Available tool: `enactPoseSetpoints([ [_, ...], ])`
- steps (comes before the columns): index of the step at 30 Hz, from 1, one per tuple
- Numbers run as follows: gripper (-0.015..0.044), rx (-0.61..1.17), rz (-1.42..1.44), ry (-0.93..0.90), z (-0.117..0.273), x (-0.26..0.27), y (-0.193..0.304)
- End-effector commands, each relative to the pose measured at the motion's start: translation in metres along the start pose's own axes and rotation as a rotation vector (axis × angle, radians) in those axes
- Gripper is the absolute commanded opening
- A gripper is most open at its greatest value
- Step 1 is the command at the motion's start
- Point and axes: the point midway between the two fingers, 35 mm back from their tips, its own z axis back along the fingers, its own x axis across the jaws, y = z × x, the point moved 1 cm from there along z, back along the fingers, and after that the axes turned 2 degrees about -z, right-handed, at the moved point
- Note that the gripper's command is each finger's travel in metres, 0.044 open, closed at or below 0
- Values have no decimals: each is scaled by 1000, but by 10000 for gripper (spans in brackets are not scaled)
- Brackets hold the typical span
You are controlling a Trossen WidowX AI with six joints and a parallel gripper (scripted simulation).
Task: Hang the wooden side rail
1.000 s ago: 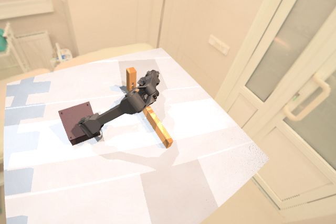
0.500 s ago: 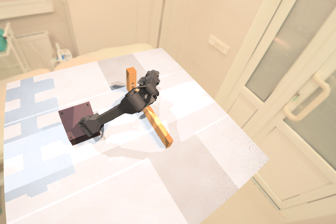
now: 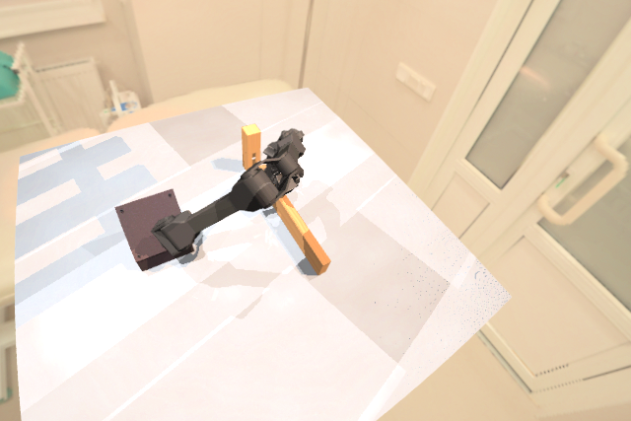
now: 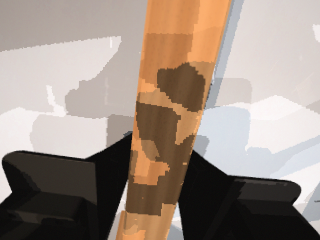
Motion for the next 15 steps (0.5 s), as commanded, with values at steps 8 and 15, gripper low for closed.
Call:
enactPoseSetpoints([
  [8,0,6,2,-17,6,4,4],
  [15,0,6,2,-17,6,5,5],
])
